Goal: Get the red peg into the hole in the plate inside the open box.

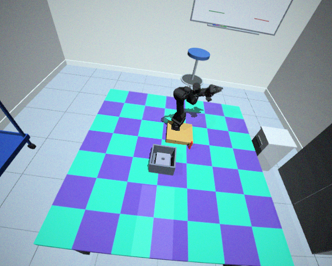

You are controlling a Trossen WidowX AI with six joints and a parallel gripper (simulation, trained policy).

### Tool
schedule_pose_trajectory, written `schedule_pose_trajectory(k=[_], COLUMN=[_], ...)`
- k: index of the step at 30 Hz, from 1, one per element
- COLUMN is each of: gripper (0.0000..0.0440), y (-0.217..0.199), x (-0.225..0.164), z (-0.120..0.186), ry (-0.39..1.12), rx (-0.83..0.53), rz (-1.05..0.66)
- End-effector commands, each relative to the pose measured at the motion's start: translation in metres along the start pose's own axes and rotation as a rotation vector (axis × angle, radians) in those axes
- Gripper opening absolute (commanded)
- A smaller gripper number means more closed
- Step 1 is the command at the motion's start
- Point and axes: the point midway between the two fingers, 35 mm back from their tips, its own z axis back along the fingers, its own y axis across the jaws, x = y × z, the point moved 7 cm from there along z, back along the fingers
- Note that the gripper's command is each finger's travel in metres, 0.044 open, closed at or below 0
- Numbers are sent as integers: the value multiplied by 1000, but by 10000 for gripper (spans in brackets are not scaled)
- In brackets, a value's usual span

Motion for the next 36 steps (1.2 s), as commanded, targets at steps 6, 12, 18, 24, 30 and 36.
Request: schedule_pose_trajectory(k=[6,12,18,24,30,36], gripper=[440,440,440,440,440,440], y=[4,10,21,38,64,97], x=[8,29,56,88,121,153], z=[-24,-51,-74,-90,-99,-100], ry=[-31,-94,-179,-282,-398,-525], rx=[-6,-38,-95,-173,-267,-375], rz=[175,369,547,708,849,971])
